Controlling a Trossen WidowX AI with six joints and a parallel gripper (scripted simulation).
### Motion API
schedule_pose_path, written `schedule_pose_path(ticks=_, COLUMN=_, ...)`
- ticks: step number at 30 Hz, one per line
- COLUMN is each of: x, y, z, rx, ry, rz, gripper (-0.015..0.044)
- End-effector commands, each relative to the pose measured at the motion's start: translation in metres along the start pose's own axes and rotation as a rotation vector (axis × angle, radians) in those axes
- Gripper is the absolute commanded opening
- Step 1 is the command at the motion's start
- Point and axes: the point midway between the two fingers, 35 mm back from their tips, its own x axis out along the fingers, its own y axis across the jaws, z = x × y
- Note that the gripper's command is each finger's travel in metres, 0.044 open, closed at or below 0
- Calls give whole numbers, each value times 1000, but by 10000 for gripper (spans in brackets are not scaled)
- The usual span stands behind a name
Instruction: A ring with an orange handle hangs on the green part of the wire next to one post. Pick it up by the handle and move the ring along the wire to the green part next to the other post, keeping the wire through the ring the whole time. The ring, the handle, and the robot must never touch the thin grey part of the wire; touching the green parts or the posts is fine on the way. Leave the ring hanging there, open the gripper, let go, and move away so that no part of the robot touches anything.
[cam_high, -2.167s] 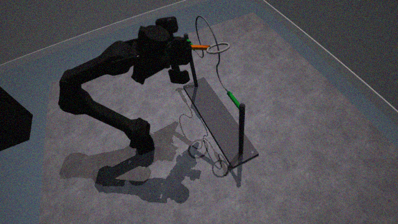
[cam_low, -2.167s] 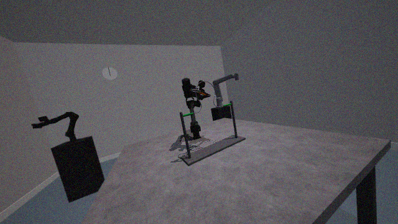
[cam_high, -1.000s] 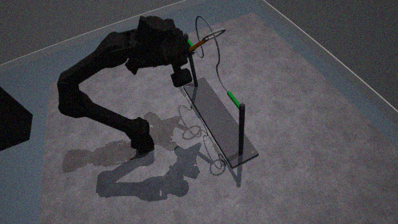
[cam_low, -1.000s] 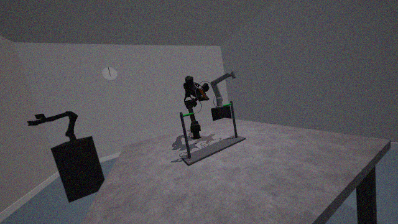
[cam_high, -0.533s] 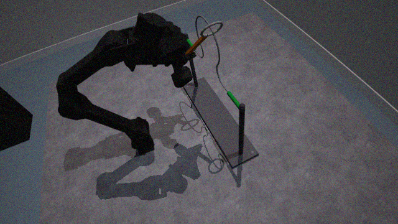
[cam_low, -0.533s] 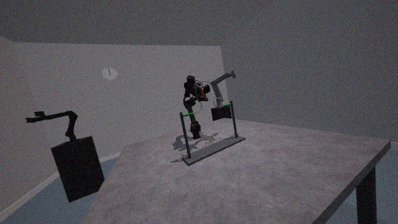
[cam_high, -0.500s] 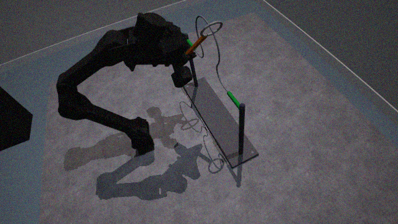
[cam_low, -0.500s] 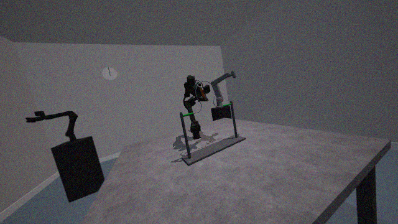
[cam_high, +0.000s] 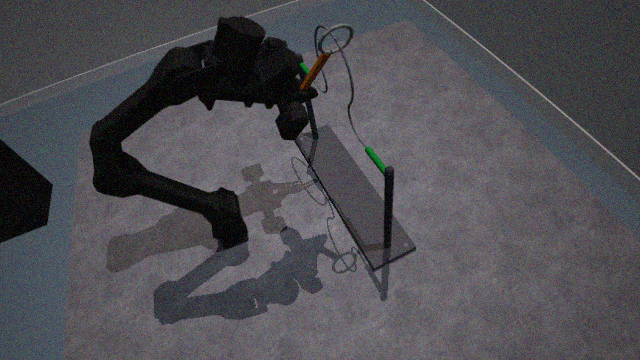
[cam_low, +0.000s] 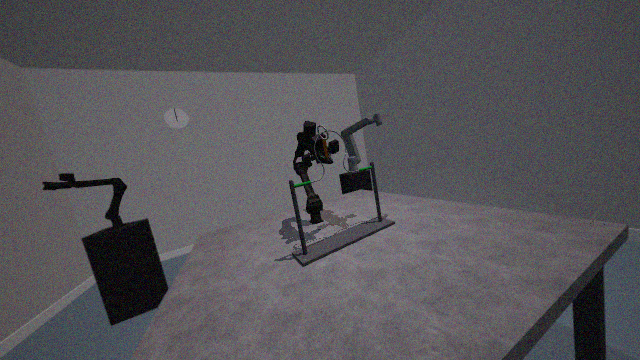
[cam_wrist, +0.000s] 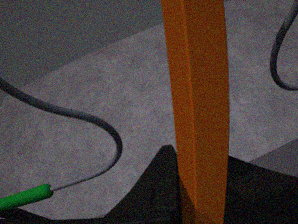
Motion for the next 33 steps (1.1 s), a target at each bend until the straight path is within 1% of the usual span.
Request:
schedule_pose_path(ticks=1, x=0, y=-2, z=0, rx=-48, ry=-10, rz=-31, gripper=-150)
schedule_pose_path(ticks=33, x=0, y=-19, z=4, rx=-403, ry=-63, rz=-273, gripper=-150)
